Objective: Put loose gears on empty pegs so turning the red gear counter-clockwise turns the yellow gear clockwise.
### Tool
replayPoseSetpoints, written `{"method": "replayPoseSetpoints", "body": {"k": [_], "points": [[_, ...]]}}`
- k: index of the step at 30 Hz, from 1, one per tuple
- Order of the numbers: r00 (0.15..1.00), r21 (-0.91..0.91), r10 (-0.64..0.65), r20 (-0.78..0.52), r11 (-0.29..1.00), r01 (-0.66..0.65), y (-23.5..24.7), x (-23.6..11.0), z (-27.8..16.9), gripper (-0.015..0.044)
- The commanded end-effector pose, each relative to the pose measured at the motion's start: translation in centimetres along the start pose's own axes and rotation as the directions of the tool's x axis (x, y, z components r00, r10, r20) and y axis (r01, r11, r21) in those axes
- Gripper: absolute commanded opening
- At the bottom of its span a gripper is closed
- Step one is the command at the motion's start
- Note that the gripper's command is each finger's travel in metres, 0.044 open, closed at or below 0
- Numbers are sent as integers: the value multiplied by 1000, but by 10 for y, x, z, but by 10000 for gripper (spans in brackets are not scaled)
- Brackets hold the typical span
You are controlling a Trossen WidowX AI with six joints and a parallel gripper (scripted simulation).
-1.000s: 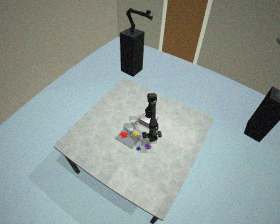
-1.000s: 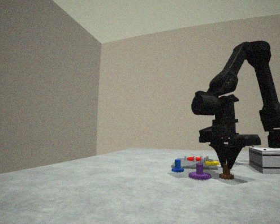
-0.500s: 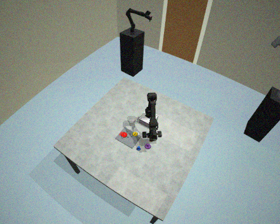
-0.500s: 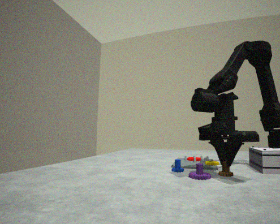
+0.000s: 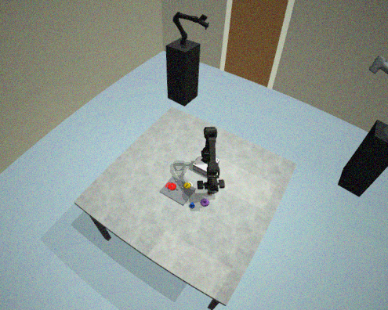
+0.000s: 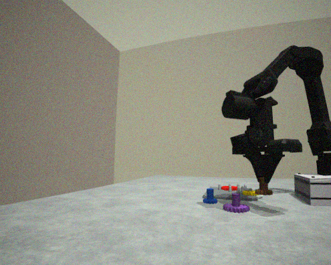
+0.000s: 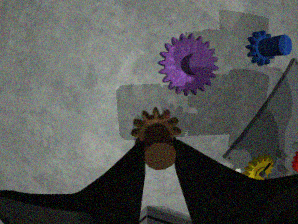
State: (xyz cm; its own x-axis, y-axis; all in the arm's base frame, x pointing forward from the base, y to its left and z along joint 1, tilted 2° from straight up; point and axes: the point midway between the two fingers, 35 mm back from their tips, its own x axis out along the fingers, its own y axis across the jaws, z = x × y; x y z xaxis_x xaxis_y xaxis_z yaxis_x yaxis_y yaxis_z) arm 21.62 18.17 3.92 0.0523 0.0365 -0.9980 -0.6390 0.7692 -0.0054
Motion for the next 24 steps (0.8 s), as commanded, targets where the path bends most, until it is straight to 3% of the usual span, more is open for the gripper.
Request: {"method": "replayPoseSetpoints", "body": {"k": [1, 24], "points": [[1000, -7, 1, 1, 1000, -1, 0, -9, 2, 0], [1000, -30, -10, -7, 999, 10, -3, -66, 4, 0]]}}
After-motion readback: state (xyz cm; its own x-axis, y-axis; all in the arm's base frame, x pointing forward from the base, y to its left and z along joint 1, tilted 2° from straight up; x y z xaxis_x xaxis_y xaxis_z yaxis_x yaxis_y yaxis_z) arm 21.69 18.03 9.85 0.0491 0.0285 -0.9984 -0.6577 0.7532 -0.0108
